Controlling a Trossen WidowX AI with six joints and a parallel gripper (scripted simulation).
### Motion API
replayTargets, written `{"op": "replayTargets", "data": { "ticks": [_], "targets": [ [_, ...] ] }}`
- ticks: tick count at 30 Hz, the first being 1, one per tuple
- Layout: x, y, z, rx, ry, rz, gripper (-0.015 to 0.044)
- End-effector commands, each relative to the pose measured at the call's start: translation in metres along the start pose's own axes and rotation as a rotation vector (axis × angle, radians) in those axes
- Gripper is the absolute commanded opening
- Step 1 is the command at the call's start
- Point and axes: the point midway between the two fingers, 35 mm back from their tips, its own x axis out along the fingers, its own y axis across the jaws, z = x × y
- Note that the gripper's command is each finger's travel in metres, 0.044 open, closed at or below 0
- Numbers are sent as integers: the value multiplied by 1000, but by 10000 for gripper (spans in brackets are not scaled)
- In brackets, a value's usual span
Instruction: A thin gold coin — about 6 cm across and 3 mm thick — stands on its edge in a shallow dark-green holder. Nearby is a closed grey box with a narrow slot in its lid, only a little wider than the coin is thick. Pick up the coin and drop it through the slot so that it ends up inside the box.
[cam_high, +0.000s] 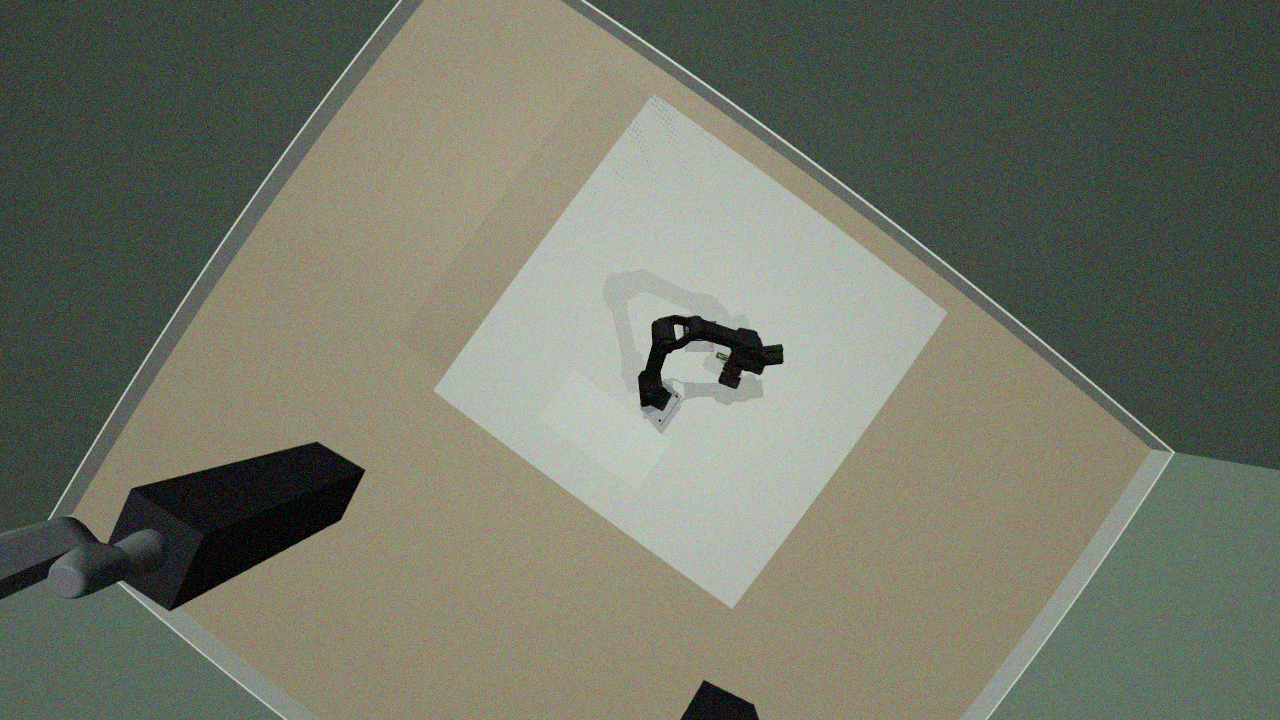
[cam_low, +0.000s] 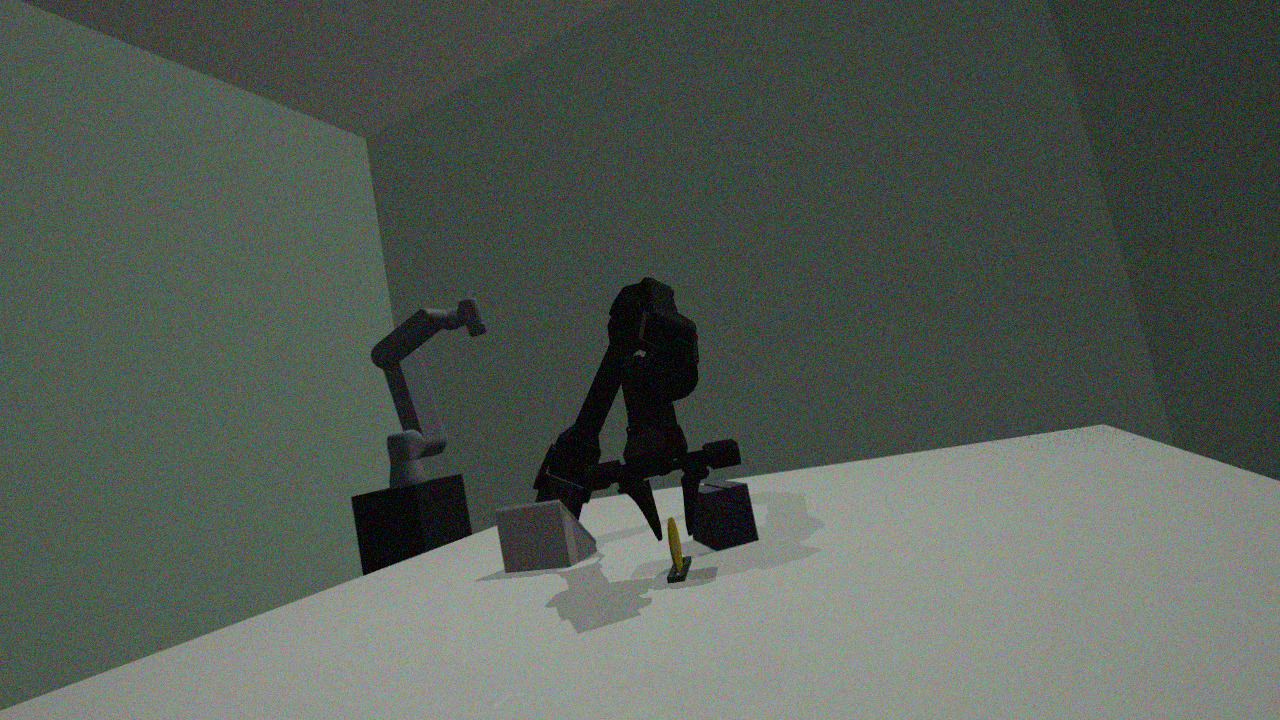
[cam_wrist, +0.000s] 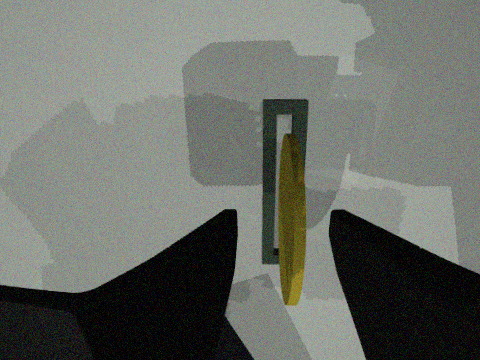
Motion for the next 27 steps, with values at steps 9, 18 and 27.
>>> {"op": "replayTargets", "data": {
  "ticks": [9,18,27],
  "targets": [
    [20,-1,-2,5,7,2,161],
    [31,-2,-4,4,8,2,161],
    [31,-2,-4,4,8,2,0]
  ]
}}
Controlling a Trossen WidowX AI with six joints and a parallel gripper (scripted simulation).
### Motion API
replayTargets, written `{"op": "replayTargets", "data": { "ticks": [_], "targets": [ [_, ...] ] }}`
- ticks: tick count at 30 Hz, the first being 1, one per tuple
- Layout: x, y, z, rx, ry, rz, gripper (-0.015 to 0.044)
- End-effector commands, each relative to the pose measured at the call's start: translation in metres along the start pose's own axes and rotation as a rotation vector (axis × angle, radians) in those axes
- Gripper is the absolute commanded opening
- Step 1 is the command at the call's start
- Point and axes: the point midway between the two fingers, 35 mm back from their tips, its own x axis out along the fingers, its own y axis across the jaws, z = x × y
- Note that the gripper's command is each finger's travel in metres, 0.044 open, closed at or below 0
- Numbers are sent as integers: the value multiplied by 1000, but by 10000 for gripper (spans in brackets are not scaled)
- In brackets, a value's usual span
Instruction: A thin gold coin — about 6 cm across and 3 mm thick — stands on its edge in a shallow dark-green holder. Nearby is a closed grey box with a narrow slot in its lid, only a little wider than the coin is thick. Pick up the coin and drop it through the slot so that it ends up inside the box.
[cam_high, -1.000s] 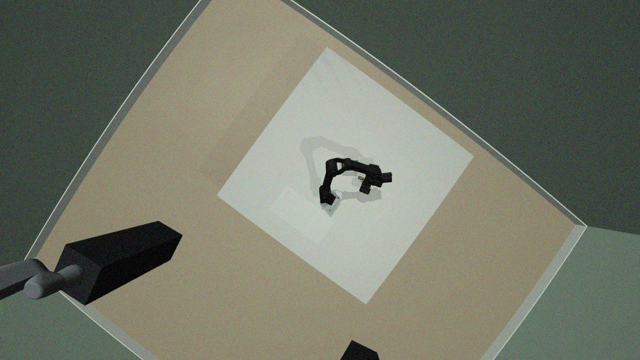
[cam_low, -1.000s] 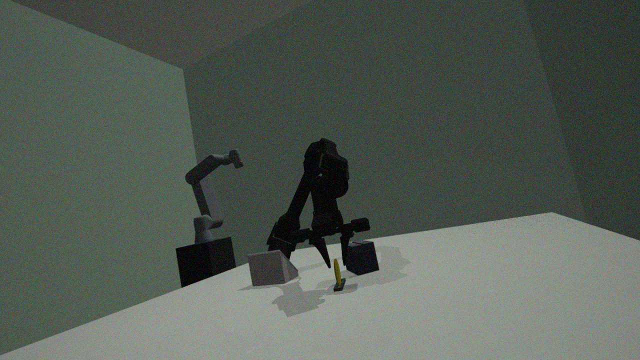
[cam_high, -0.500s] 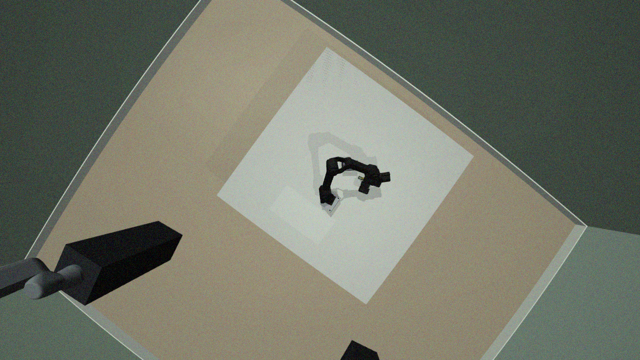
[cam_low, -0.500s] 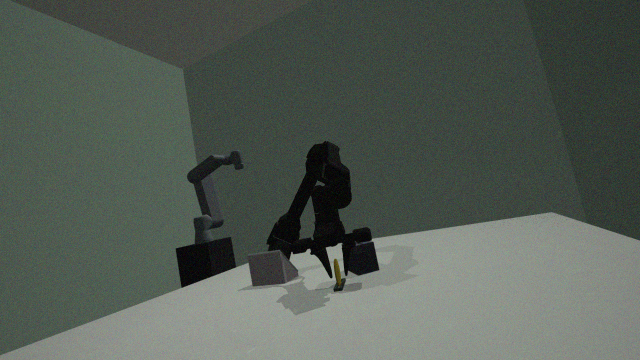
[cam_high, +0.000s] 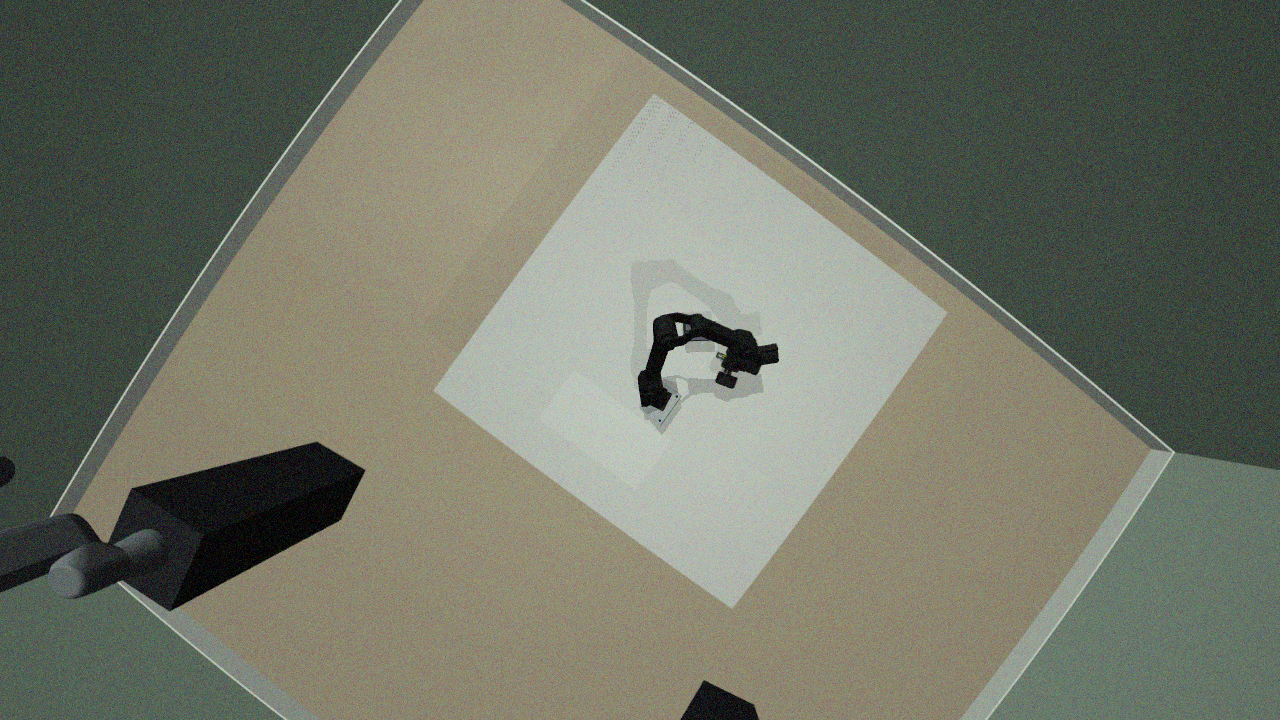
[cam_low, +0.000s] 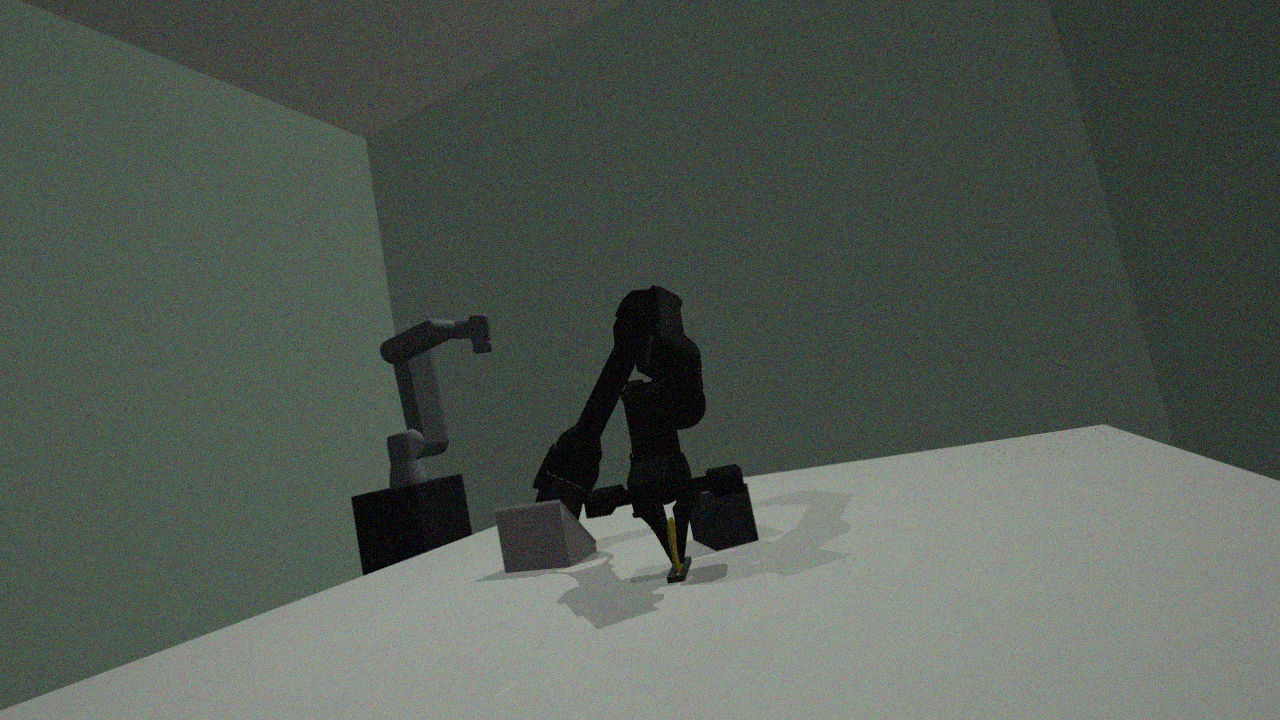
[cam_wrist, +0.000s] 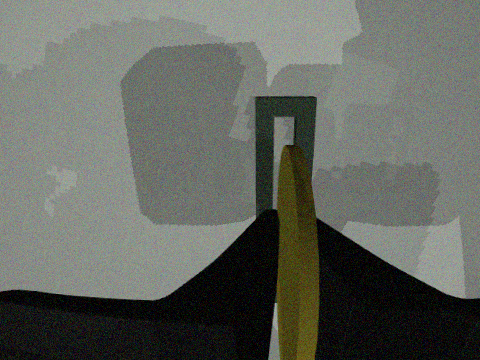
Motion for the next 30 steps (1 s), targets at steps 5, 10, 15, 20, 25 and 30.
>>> {"op": "replayTargets", "data": {
  "ticks": [5,10,15,20,25,30],
  "targets": [
    [1,0,0,3,2,3,0],
    [-3,1,0,3,1,3,0],
    [-15,2,2,4,0,3,0],
    [-27,2,3,4,-1,3,0],
    [-40,3,3,4,-2,2,0],
    [-53,3,3,4,-2,2,0]
  ]
}}
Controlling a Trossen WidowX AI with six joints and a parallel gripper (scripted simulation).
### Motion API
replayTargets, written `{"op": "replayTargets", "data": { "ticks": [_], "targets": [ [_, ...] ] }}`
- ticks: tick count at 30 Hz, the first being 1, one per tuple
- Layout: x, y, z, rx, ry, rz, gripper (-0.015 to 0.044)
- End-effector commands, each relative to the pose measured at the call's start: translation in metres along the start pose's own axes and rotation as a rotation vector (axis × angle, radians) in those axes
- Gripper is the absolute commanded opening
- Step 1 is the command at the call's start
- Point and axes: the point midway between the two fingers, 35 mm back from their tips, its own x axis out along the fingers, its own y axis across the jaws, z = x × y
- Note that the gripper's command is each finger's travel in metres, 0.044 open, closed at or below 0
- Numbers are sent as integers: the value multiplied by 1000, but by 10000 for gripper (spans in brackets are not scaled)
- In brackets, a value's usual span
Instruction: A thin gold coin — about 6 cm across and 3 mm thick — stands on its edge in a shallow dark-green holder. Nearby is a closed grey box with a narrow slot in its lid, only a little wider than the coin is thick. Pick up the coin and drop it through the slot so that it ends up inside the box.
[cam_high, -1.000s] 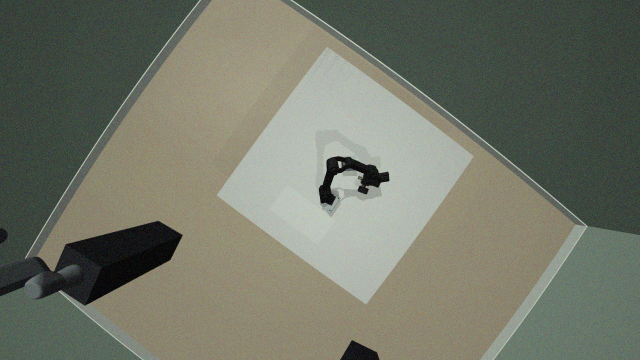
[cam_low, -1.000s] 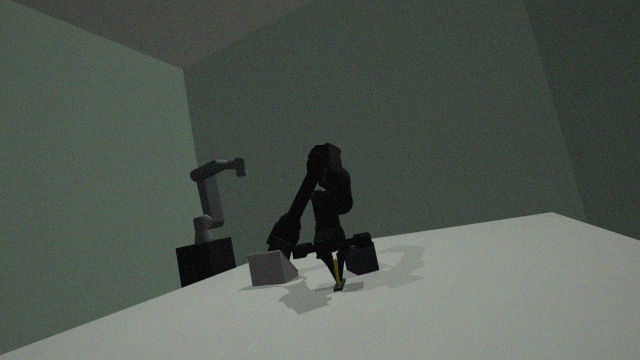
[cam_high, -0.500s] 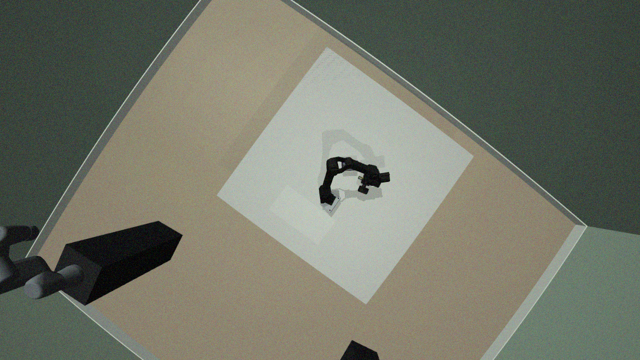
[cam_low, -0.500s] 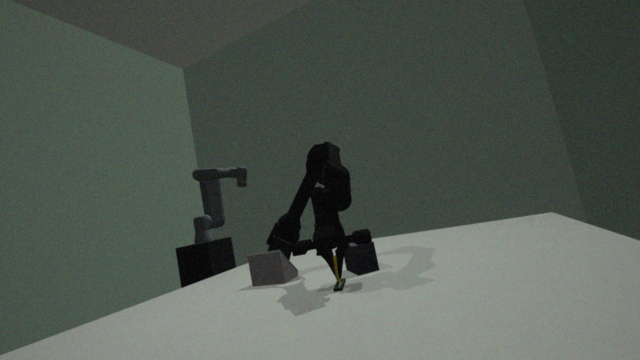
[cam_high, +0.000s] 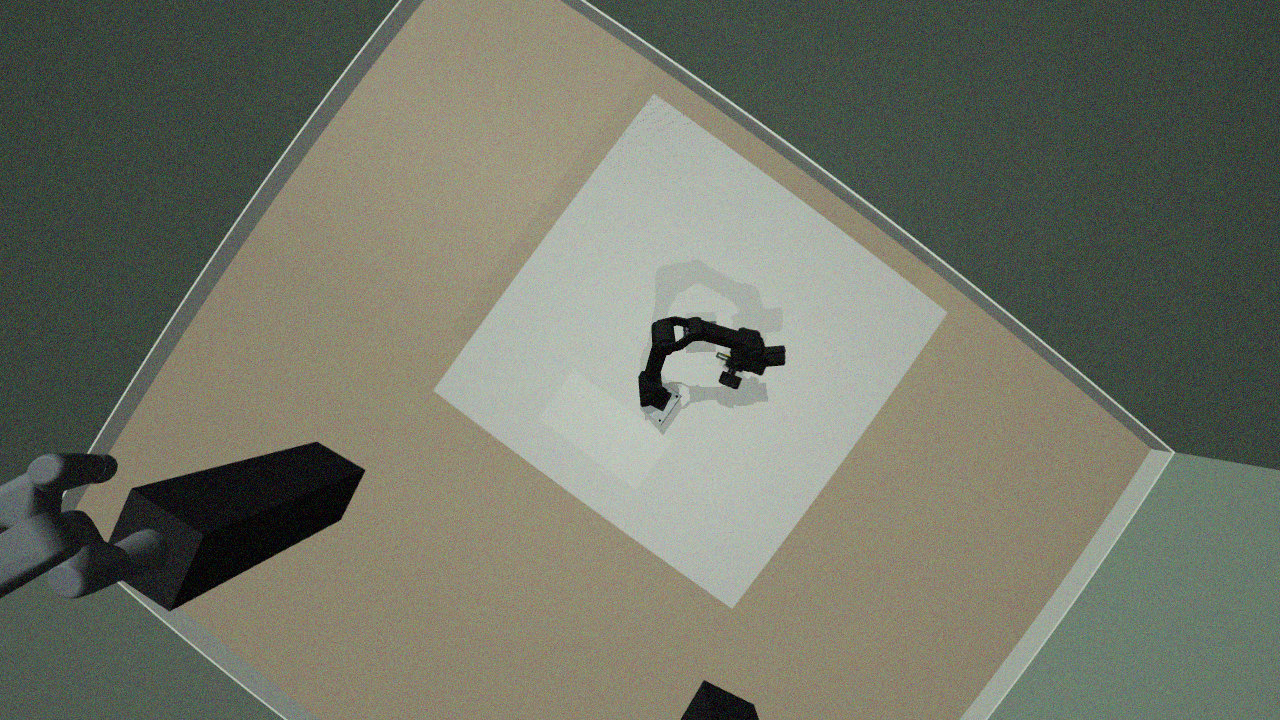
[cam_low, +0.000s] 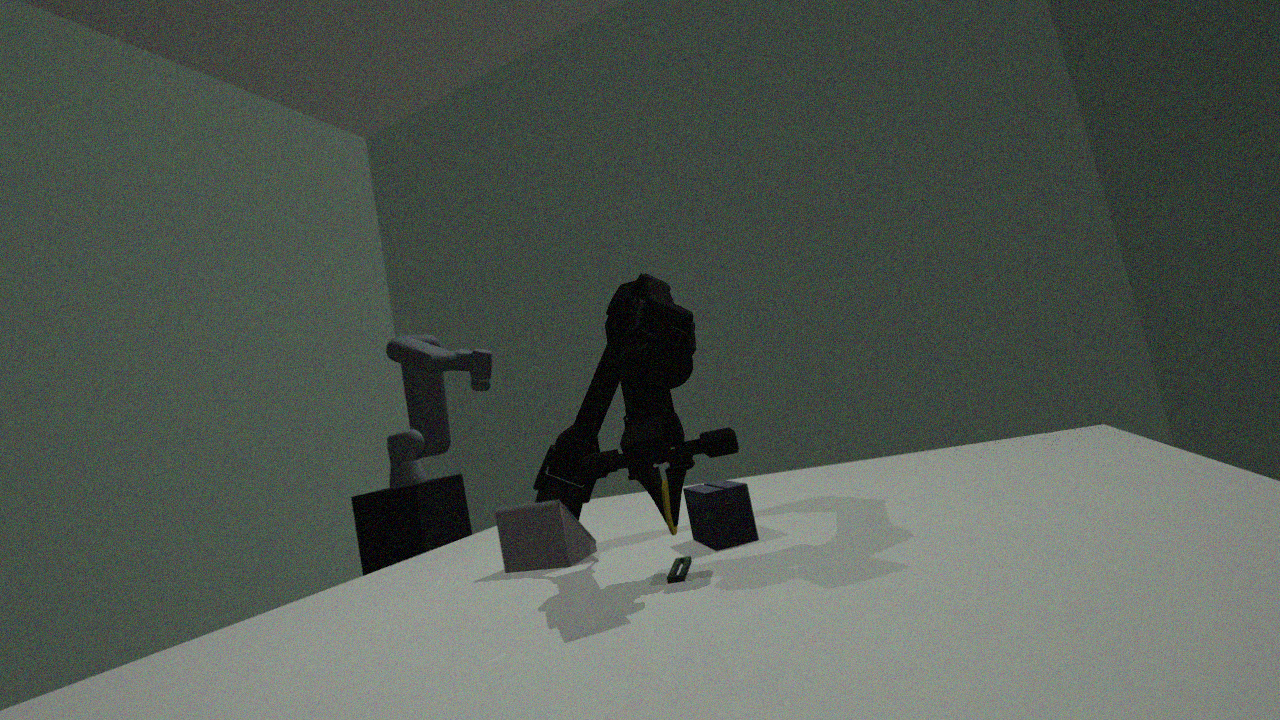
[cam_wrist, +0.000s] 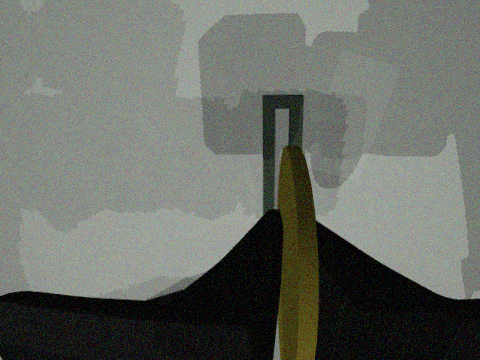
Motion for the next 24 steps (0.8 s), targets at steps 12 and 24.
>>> {"op": "replayTargets", "data": {
  "ticks": [12,24],
  "targets": [
    [-39,-2,-1,-5,-5,-3,0],
    [-51,0,0,-155,-4,-3,0]
  ]
}}
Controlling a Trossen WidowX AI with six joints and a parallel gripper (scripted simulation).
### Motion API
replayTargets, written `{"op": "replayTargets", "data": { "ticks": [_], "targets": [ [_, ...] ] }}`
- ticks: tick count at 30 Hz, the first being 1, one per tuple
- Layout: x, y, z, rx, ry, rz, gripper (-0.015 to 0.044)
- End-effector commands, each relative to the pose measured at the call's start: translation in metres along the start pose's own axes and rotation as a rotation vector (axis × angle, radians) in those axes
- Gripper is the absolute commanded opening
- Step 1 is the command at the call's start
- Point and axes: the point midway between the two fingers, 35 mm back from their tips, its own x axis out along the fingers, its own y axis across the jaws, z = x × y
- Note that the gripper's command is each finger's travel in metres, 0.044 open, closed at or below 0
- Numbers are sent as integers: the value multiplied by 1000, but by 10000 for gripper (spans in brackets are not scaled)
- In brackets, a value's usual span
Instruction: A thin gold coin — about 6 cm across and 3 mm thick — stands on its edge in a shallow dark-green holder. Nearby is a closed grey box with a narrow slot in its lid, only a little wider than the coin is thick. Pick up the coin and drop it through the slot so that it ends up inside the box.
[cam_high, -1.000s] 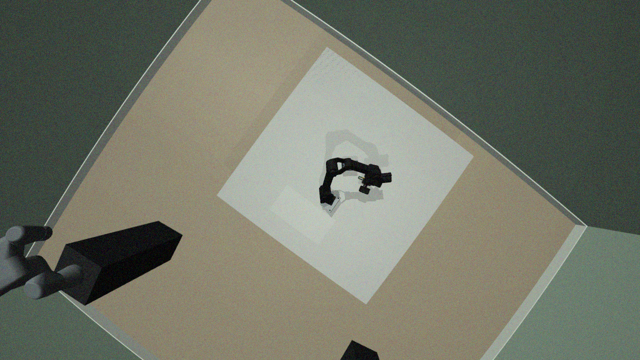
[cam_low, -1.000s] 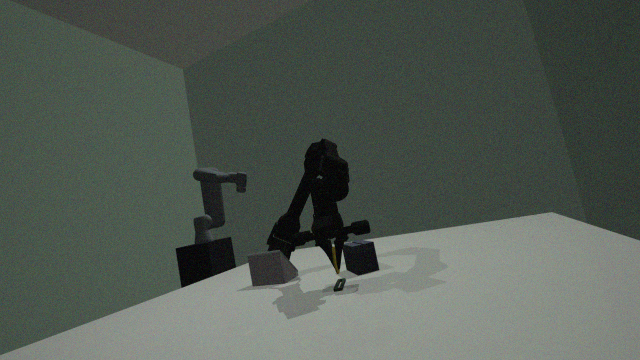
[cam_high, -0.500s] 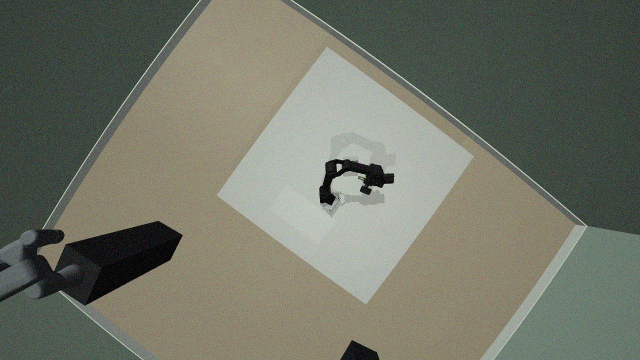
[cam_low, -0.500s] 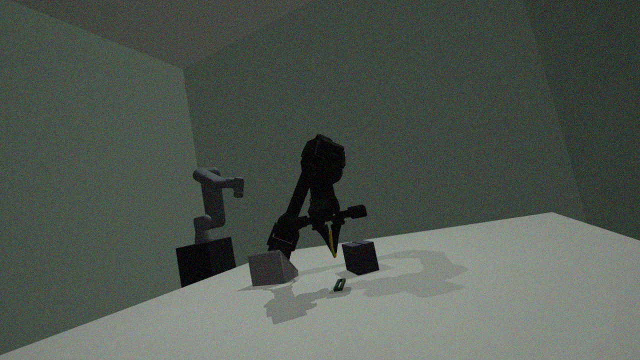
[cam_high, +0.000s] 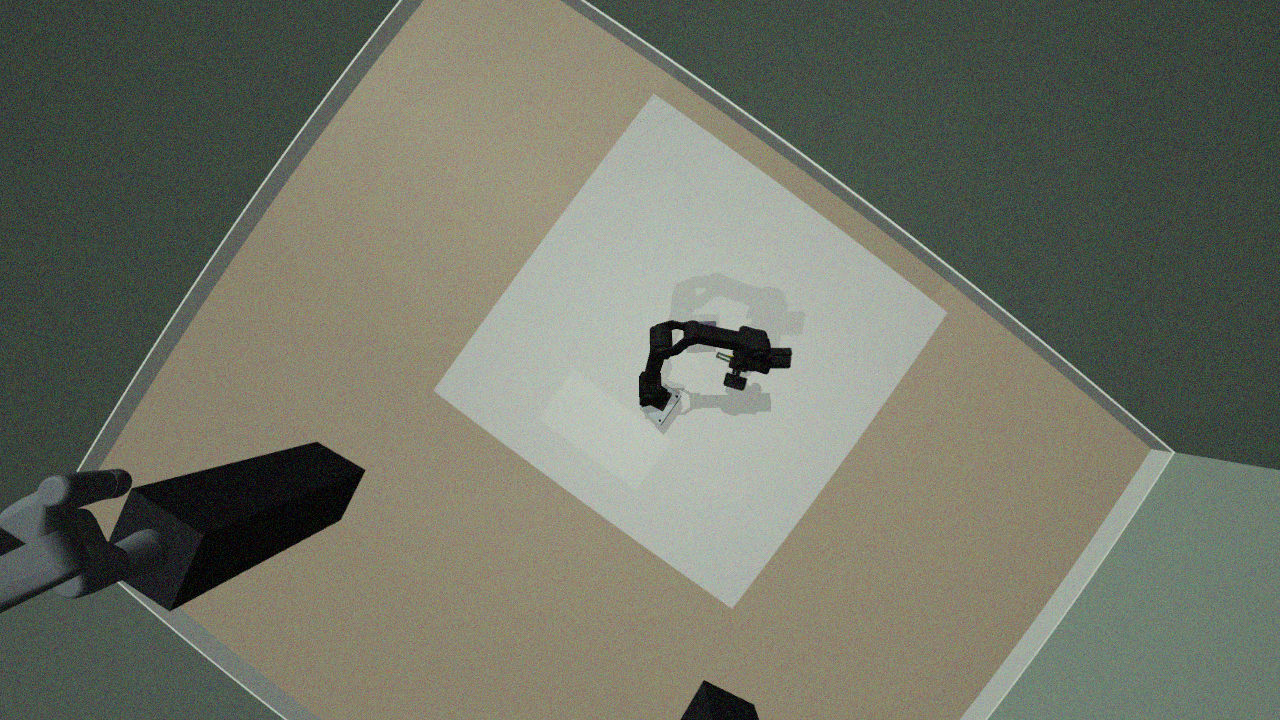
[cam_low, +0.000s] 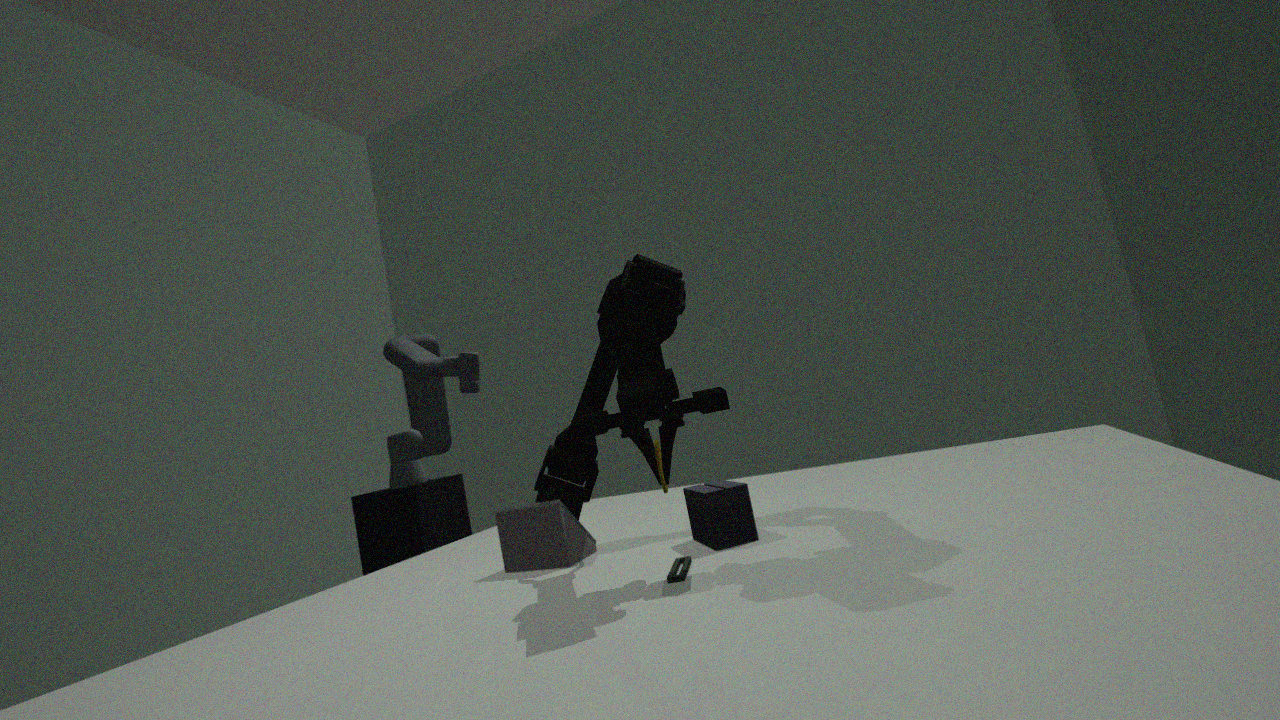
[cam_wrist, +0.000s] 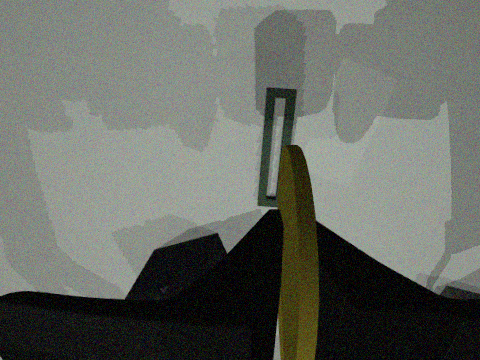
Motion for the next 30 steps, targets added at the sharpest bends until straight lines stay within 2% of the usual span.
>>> {"op": "replayTargets", "data": {
  "ticks": [1,8,30],
  "targets": [
    [-1,2,3,-104,-2,-4,0],
    [-1,6,7,-316,-1,-4,0],
    [-5,27,-31,-320,-4,-5,0]
  ]
}}
